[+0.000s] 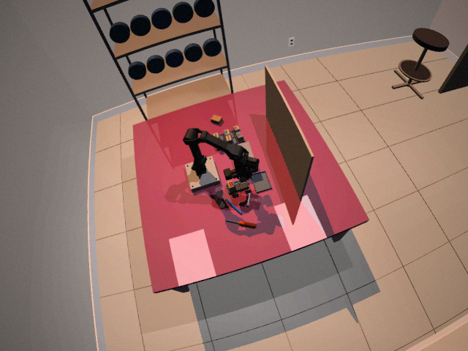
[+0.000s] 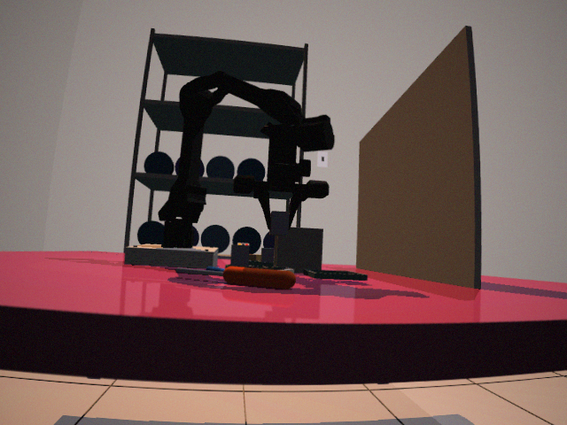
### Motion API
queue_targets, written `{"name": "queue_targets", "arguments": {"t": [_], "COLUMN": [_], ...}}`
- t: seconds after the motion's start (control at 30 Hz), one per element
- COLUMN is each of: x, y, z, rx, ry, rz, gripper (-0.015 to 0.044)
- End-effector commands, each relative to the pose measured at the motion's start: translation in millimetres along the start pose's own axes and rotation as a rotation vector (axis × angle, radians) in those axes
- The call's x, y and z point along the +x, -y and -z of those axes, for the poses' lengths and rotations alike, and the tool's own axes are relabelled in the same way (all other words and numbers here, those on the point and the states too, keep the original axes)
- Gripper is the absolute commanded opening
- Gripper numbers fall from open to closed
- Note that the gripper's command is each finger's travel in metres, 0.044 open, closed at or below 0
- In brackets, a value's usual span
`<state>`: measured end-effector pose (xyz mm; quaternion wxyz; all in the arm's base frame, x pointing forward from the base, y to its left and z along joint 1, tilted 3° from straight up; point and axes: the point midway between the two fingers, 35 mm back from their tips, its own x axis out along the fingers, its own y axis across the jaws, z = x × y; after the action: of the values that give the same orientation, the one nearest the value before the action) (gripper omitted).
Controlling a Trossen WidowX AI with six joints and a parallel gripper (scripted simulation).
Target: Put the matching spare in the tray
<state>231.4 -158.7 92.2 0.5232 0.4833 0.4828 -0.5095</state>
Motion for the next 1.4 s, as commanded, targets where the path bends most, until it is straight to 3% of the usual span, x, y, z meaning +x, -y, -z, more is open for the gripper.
{"name": "queue_targets", "arguments": {"t": [0.0, 0.2, 0.8, 1.37], "x": [-11, -10, -83, -89], "y": [1, 0, -6, -55], "z": [1, 1, 0, -10], "rx": [0.001, -0.001, 0.001, 0.002], "ry": [-0.003, -0.002, -0.003, -0.003], "rz": [0.001, 0.003, 0.0, -0.003], "gripper": [0.0, 0.0, 0.0, 0.0]}}
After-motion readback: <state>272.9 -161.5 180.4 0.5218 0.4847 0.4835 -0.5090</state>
